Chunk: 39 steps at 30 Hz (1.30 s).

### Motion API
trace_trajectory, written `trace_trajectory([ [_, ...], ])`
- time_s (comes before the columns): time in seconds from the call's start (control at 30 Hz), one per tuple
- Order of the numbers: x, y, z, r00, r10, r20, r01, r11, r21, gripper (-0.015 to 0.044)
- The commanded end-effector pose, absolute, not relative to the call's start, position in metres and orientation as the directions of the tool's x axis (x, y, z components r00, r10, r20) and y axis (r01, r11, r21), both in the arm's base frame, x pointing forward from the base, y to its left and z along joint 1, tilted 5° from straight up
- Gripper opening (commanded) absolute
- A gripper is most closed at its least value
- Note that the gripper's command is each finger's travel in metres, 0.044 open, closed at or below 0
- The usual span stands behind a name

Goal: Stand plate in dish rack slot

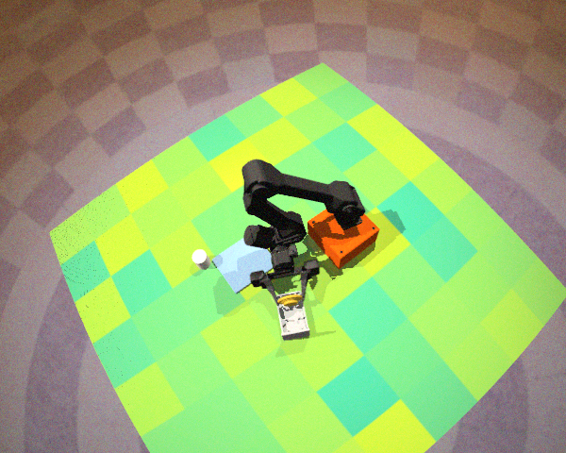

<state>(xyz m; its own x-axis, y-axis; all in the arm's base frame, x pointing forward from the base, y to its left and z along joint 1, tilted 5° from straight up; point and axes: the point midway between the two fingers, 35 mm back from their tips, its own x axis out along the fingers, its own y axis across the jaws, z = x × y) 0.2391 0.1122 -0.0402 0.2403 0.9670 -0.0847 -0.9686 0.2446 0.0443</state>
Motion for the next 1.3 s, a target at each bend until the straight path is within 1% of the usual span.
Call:
trace_trajectory([
  [0.0, 0.240, 0.112, -0.038, 0.240, 0.967, -0.084, -0.969, 0.244, 0.040, 0.0000],
  [0.3, 0.240, 0.112, -0.038, 0.240, 0.967, -0.084, -0.969, 0.244, 0.040, 0.0000],
  [0.8, 0.240, 0.112, -0.038, 0.241, 0.967, -0.084, -0.969, 0.244, 0.036, 0.0394],
  [1.03, 0.242, 0.112, -0.033, 0.241, 0.967, -0.084, -0.969, 0.244, 0.035, 0.0400],
  [1.27, 0.252, 0.115, 0.021, 0.238, 0.968, -0.083, -0.970, 0.241, 0.024, 0.0400],
])
